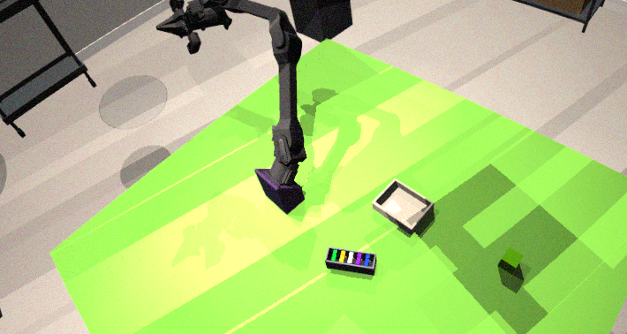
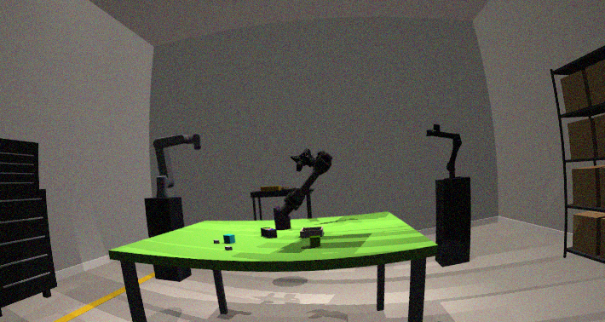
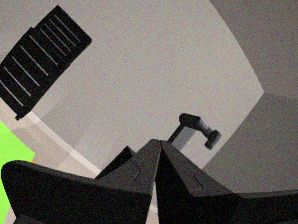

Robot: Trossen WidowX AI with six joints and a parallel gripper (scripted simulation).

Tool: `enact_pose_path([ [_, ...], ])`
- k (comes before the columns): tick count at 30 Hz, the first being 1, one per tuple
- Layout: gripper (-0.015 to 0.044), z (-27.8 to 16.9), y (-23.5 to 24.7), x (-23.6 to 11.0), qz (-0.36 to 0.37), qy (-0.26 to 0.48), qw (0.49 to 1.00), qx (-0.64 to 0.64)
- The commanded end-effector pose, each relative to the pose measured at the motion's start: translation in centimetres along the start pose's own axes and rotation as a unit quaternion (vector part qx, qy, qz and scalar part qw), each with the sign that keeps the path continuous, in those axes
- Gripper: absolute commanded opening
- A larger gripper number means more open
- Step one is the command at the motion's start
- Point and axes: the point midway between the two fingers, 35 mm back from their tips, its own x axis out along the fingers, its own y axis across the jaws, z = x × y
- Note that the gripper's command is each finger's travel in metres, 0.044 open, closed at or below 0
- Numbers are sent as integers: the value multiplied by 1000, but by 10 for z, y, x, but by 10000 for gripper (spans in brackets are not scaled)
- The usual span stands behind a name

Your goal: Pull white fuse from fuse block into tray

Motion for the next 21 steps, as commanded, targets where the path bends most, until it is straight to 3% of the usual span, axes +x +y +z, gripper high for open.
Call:
enact_pose_path([
  [1,26,2,1,3,3,-2,1000,2],
  [3,74,15,10,22,25,-14,999,19],
  [13,74,116,97,136,191,-61,972,120],
  [21,74,203,201,192,335,-46,924,179],
])
